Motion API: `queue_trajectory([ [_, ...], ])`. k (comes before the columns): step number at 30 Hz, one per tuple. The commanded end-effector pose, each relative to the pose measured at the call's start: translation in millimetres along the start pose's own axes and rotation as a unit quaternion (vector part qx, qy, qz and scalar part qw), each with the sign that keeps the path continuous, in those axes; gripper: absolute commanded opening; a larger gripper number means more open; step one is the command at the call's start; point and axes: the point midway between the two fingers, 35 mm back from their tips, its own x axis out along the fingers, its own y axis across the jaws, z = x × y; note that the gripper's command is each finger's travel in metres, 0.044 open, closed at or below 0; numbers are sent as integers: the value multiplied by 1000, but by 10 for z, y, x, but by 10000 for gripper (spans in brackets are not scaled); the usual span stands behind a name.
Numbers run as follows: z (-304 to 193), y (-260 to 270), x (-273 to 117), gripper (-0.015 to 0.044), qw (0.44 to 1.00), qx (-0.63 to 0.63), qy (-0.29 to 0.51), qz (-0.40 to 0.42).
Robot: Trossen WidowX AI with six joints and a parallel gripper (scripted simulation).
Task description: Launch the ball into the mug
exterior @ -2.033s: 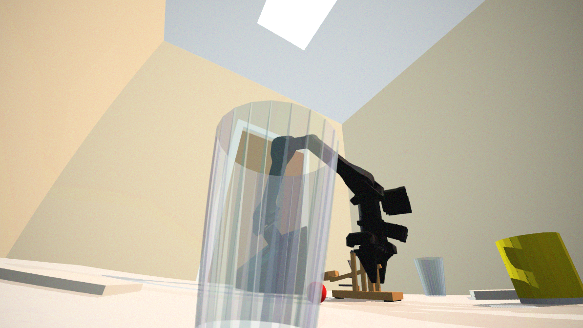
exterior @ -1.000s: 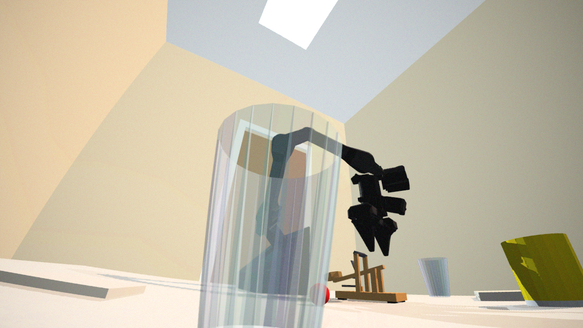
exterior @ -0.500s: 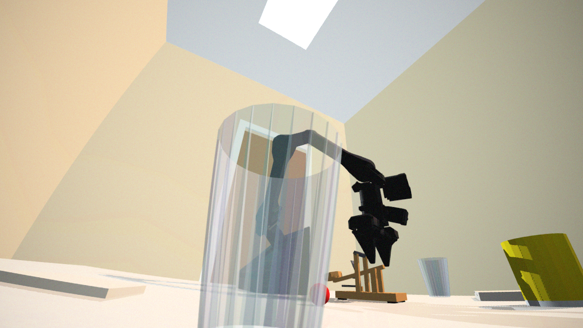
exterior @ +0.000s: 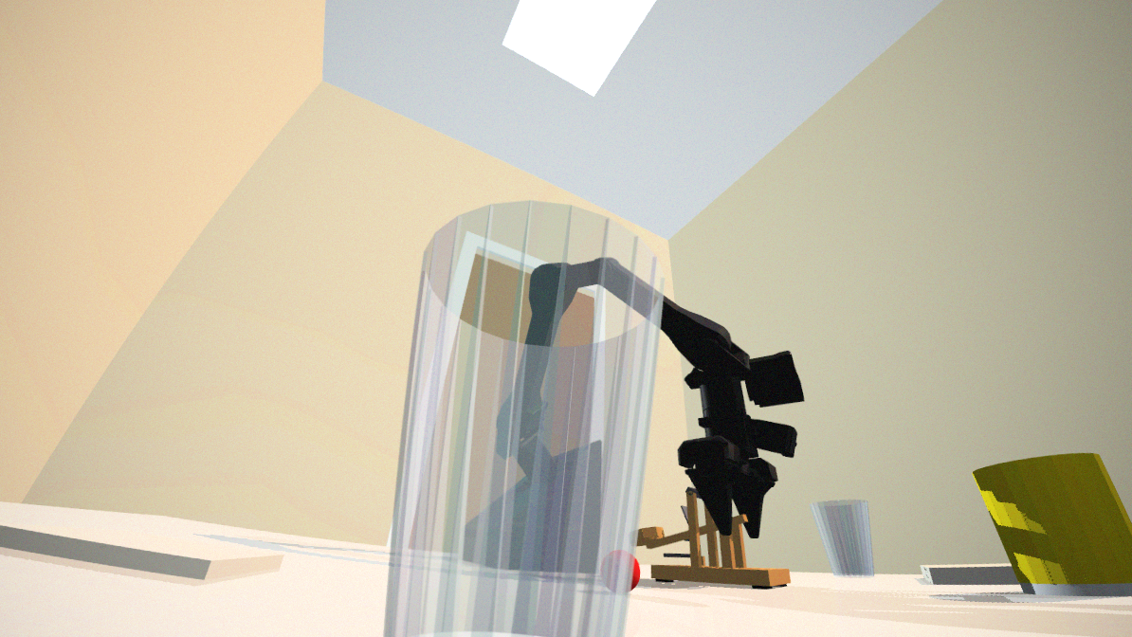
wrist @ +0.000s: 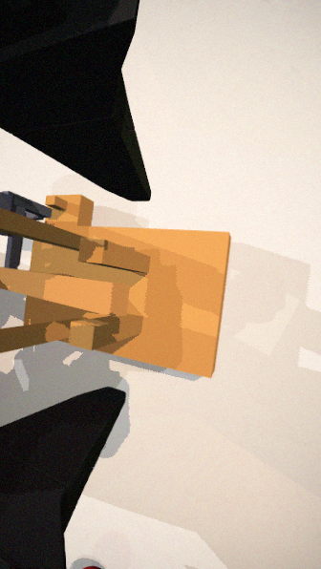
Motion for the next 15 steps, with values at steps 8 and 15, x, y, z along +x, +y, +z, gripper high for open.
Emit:
queue_trajectory([
  [8, -39, -5, 210, 440, 1000, -3, 5, -3],
  [15, -23, -3, 180, 387, 1000, -1, 3, -1],
])
